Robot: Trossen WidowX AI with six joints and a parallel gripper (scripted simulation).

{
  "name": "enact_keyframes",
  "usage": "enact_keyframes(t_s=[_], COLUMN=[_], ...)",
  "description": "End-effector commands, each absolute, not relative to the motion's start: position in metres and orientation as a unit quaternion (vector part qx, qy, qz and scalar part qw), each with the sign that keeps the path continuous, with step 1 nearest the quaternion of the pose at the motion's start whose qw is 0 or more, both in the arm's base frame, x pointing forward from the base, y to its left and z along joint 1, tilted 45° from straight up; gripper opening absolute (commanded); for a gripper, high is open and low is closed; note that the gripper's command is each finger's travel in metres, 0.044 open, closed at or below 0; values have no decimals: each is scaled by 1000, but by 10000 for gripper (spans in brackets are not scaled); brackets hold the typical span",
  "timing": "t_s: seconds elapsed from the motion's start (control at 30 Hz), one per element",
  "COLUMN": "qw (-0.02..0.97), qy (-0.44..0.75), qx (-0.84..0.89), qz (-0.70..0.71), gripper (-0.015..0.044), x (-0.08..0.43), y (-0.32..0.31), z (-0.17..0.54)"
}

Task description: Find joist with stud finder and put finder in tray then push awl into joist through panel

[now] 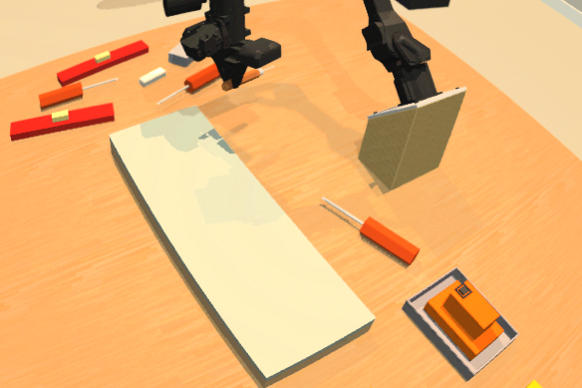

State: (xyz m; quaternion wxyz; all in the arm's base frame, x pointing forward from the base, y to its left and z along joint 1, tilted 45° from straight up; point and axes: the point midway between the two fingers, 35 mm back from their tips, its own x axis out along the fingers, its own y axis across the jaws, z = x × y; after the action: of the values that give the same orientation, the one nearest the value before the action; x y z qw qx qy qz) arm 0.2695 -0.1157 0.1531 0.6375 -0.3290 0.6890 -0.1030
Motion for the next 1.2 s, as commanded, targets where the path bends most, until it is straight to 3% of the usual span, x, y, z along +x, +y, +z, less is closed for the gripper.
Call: enact_keyframes(t_s=[0.0,0.53,1.17], qw=[637,619,608], qy=[694,596,278], qx=[-336,-345,-323], qz=[-10,377,670], gripper=[0,0,0], x=[283,327,366], y=[-99,-16,78], z=[137,82,59])
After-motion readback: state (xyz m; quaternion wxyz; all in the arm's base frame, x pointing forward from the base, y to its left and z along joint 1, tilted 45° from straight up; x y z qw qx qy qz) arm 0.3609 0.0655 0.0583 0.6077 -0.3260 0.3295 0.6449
